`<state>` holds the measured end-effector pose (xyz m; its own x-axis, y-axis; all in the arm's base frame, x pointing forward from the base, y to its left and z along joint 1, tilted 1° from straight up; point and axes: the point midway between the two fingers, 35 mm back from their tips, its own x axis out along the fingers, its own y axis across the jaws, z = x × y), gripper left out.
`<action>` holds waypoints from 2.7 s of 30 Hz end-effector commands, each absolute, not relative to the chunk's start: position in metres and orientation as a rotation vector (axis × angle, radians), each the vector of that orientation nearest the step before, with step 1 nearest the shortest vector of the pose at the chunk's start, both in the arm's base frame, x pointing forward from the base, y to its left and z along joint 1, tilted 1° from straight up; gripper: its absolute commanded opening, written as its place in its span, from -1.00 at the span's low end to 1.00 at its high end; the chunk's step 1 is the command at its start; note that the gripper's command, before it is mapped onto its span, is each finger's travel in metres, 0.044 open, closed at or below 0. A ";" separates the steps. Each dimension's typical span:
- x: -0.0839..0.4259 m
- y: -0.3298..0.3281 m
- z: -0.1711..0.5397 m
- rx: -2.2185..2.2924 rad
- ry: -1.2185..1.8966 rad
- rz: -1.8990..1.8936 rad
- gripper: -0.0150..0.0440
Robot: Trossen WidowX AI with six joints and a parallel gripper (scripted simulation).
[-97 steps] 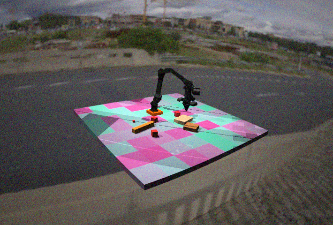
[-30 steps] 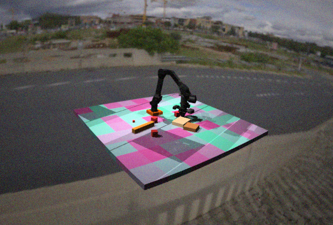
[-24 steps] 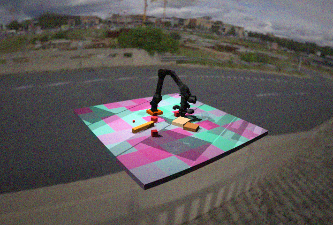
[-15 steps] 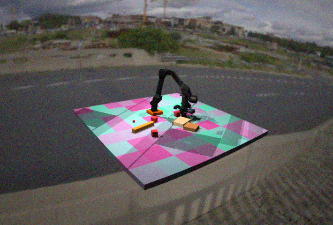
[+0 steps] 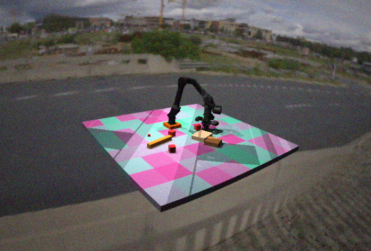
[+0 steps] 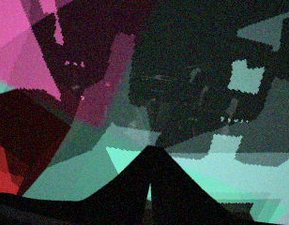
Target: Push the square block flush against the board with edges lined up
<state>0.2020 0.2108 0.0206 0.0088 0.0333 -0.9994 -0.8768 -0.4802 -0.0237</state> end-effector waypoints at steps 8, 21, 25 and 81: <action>0.200 0.213 0.074 -1.550 0.898 1.563 -0.49; 0.207 0.184 0.075 -1.610 0.846 1.616 -0.49; 0.210 0.186 0.032 -1.610 0.846 1.616 -0.49; 0.241 0.149 0.020 -1.615 0.849 1.612 -0.49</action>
<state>0.2427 0.1465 0.0194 0.0123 0.0258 -0.9996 -0.8354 -0.5491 -0.0244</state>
